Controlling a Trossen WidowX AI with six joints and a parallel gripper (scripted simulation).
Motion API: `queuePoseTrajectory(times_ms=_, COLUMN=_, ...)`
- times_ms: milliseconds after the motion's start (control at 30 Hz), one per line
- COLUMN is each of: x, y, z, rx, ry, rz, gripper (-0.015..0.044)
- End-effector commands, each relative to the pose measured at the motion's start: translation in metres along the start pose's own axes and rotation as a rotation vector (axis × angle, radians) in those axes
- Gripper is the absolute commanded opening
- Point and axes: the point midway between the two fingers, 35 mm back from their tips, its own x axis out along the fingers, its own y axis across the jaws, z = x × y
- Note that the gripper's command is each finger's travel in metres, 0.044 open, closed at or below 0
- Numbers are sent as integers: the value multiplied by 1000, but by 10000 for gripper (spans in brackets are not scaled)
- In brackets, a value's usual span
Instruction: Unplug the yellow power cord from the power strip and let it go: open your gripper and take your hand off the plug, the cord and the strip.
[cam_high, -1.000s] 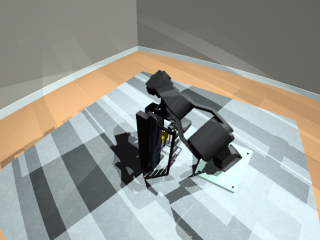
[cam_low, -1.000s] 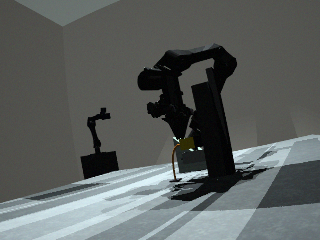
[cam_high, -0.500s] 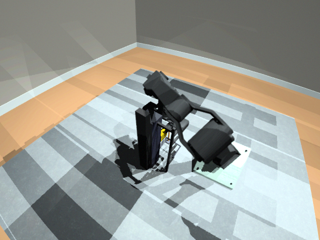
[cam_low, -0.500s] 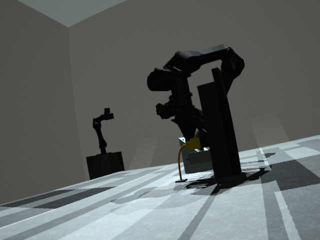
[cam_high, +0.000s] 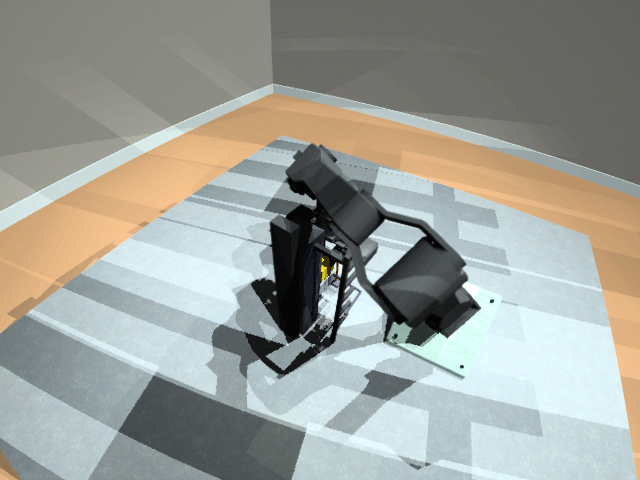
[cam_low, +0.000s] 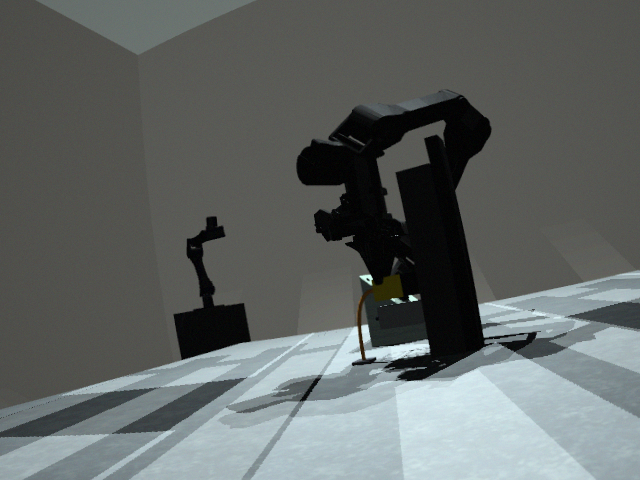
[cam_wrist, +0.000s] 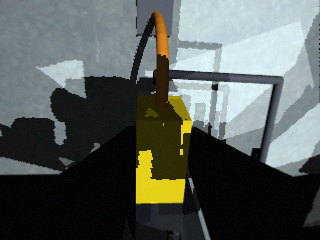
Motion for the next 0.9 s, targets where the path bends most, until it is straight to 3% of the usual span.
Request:
queuePoseTrajectory(times_ms=0, x=0, y=1, z=0, rx=-5, ry=0, rz=3, gripper=21)
queuePoseTrajectory(times_ms=33, x=0, y=1, z=0, rx=-5, ry=0, rz=3, gripper=0)
queuePoseTrajectory(times_ms=867, x=-3, y=2, z=39, rx=0, ry=-4, rz=4, gripper=0)
